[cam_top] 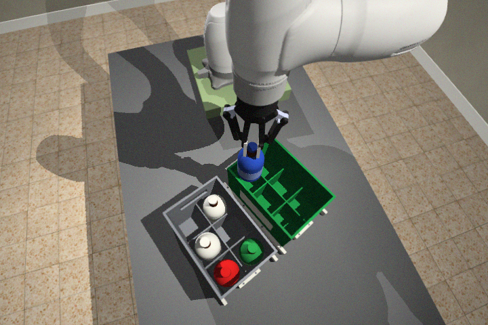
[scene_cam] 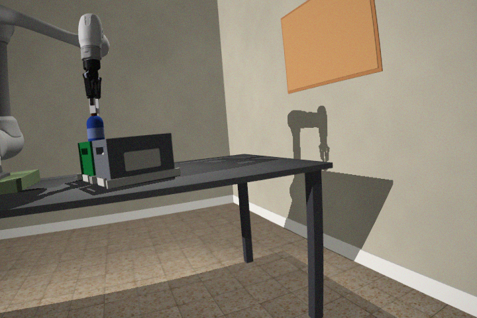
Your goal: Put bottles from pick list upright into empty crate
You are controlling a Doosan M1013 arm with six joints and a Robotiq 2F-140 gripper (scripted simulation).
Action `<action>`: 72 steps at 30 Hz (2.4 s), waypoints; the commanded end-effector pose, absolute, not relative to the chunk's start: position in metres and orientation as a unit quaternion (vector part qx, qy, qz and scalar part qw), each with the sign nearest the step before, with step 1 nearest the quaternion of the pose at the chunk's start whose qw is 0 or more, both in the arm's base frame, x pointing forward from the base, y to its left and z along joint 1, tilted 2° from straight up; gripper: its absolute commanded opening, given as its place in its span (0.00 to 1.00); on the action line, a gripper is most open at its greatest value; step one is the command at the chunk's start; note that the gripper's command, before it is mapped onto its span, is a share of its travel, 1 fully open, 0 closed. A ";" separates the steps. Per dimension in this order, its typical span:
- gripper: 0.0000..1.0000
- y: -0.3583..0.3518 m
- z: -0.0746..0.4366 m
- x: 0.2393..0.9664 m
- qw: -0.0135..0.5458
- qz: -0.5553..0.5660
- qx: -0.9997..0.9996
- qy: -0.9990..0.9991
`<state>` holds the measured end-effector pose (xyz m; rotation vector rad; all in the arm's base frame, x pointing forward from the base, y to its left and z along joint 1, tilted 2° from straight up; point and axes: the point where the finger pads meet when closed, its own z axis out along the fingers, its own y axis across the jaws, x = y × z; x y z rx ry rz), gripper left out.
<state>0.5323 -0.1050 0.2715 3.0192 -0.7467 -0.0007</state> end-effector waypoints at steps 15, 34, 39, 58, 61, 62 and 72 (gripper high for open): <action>0.00 -0.105 0.257 0.532 0.016 0.000 0.971 -0.240; 0.00 -0.106 0.240 0.532 0.016 0.000 0.971 -0.240; 0.00 -0.106 0.235 0.532 0.016 0.000 0.971 -0.240; 0.00 -0.107 0.218 0.532 0.016 0.000 0.971 -0.240; 0.00 -0.107 0.215 0.532 0.016 0.000 0.971 -0.240; 0.00 -0.107 0.214 0.532 0.016 0.000 0.971 -0.240; 0.00 -0.107 0.206 0.532 0.016 0.000 0.971 -0.240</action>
